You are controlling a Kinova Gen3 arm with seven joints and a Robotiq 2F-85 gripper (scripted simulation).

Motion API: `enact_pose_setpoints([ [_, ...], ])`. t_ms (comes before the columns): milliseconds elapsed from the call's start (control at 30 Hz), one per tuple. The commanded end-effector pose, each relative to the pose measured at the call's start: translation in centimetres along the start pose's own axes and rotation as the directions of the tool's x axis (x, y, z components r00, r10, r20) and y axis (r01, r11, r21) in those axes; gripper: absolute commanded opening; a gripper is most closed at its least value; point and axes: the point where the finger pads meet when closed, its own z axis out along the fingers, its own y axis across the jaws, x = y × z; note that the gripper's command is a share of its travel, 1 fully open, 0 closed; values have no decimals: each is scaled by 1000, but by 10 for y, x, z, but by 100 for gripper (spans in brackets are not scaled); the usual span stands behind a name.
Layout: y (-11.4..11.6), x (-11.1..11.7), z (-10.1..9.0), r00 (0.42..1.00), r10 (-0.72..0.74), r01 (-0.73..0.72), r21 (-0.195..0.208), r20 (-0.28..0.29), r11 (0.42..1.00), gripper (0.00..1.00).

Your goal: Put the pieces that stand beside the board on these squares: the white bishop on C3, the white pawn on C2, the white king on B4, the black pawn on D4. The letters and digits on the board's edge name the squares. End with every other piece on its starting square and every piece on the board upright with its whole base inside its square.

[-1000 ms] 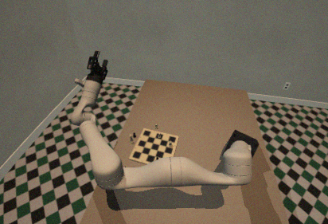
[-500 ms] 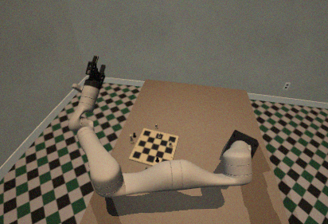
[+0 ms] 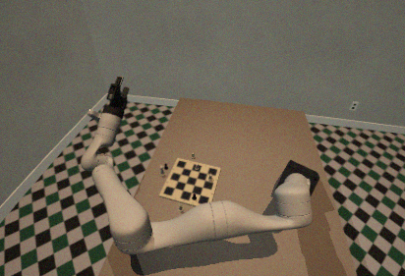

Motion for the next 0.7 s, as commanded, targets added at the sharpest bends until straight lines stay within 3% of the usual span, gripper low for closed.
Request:
enact_pose_setpoints([
  [0, 2, 3, -10, 1000, 9, -9, 10, -10, 1000, 100],
  [167, 2, 3, -10, 1000, 9, -9, 10, -10, 1000, 100],
  [200, 0, -1, -29, 998, 70, -70, 35, -3, 997, 100],
  [500, 0, -1, -29, 998, 70, -70, 35, -3, 997, 100],
  [533, -1, -6, -48, 992, 129, -129, 60, 8, 990, 100],
  [667, -1, -6, -48, 992, 129, -129, 60, 8, 990, 100],
])
